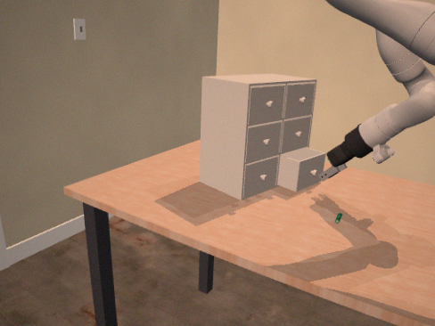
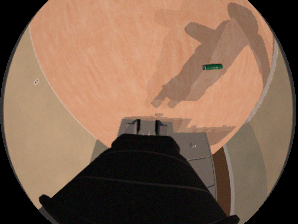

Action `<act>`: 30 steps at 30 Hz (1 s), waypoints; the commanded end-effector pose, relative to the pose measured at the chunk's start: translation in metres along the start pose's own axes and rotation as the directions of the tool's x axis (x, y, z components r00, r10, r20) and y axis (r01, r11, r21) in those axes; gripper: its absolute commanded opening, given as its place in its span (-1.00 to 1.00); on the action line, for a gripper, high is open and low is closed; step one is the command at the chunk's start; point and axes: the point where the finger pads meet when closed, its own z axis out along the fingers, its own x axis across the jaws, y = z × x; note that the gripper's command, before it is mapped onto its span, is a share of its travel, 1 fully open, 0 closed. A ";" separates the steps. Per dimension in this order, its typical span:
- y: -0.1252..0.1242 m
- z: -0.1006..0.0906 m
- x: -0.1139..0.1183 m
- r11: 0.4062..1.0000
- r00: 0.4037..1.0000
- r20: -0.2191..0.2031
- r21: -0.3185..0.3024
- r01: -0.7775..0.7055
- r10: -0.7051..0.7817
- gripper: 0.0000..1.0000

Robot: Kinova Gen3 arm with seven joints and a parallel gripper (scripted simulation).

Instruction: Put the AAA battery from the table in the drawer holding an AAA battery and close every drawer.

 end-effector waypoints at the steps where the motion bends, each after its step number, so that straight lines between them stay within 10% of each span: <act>1: -0.008 -0.005 -0.003 1.000 1.000 0.007 0.006 -0.013 0.013 0.34; 30: -0.001 -0.034 -0.003 1.000 1.000 0.007 0.006 -0.013 0.013 0.34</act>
